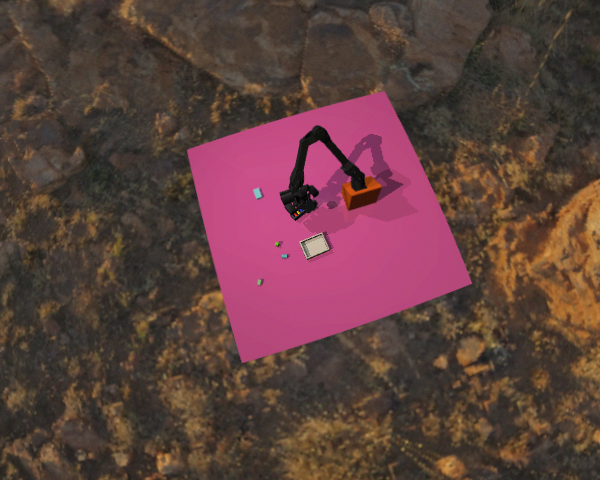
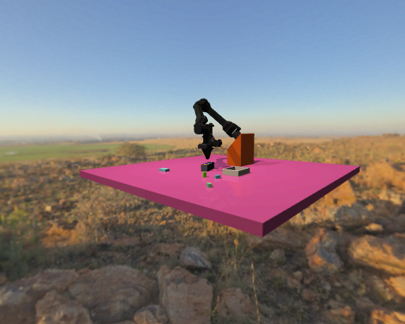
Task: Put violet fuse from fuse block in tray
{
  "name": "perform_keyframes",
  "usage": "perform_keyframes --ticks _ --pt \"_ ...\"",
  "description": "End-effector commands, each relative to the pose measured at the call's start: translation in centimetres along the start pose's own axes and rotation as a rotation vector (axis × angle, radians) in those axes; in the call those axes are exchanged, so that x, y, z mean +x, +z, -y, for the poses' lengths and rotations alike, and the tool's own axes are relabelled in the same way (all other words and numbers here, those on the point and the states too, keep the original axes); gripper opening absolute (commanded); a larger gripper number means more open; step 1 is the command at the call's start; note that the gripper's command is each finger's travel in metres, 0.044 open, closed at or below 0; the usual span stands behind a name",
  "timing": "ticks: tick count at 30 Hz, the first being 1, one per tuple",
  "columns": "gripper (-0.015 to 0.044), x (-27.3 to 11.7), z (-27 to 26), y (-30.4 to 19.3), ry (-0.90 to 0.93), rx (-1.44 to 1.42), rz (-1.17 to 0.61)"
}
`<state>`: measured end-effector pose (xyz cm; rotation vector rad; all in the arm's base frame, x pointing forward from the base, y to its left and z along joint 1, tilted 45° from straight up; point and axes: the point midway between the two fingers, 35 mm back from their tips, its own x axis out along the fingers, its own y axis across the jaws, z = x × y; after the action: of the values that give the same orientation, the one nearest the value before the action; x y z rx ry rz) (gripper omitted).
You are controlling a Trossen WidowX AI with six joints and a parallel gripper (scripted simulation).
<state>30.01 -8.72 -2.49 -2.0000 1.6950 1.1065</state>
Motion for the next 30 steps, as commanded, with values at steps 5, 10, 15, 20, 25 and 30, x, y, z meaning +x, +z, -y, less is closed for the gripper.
perform_keyframes --ticks 5,10,15,20,25,30 --pt "0.0073 0.9 -0.1 0.2 0.005 -0.011 0.004" --pt "0.0073 1.4 -0.1 0.2 0.005 -0.011 0.004" --pt "0.0073 1.9 -0.2 0.2 0.005 -0.011 0.004" --pt "0.0073 2.1 -0.2 0.2 0.006 -0.011 0.003" --pt "0.0073 2.1 -0.2 0.2 0.006 -0.011 0.003" --pt "0.0073 2.1 -0.2 0.2 0.006 -0.011 0.003"
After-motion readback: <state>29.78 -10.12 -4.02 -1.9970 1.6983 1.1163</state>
